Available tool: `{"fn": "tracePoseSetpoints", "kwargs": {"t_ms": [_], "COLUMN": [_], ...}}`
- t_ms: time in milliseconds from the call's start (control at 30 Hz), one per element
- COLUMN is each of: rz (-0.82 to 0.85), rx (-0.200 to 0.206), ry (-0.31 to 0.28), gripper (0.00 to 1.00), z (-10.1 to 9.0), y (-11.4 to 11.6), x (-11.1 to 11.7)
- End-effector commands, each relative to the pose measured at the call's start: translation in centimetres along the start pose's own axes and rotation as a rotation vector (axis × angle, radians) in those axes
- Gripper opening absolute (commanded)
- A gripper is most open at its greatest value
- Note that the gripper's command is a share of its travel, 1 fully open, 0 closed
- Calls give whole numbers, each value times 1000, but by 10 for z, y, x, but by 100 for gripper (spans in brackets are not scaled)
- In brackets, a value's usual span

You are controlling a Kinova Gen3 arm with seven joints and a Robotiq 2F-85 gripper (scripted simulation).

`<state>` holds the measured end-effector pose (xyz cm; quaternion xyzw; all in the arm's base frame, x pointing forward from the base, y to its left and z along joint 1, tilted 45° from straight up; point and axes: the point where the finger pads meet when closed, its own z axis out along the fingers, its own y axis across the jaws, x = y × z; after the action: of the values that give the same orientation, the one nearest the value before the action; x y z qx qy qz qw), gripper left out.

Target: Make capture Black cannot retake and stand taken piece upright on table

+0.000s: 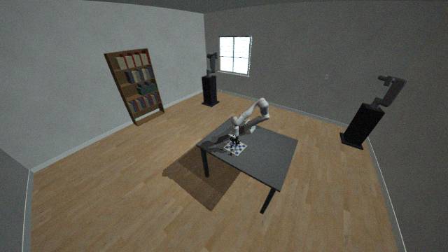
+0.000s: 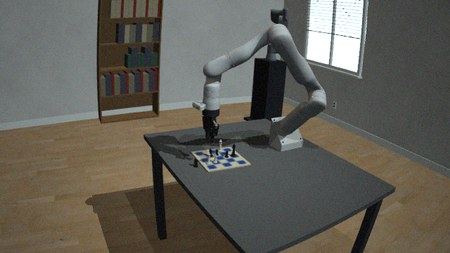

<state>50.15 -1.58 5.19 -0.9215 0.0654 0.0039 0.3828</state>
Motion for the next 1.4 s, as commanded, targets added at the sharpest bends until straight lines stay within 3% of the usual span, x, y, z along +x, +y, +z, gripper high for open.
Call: {"fn": "tracePoseSetpoints", "kwargs": {"t_ms": [0,33,867,1367], "rz": [-1,-1,-1,-1], "rx": [-2,-2,-2,-2], "ry": [7,7,7,7], "gripper": [41,100,100,100], "z": [-4,-4,-6,-44], "y": [0,0,0,0], "x": [2,2,2,1]}}
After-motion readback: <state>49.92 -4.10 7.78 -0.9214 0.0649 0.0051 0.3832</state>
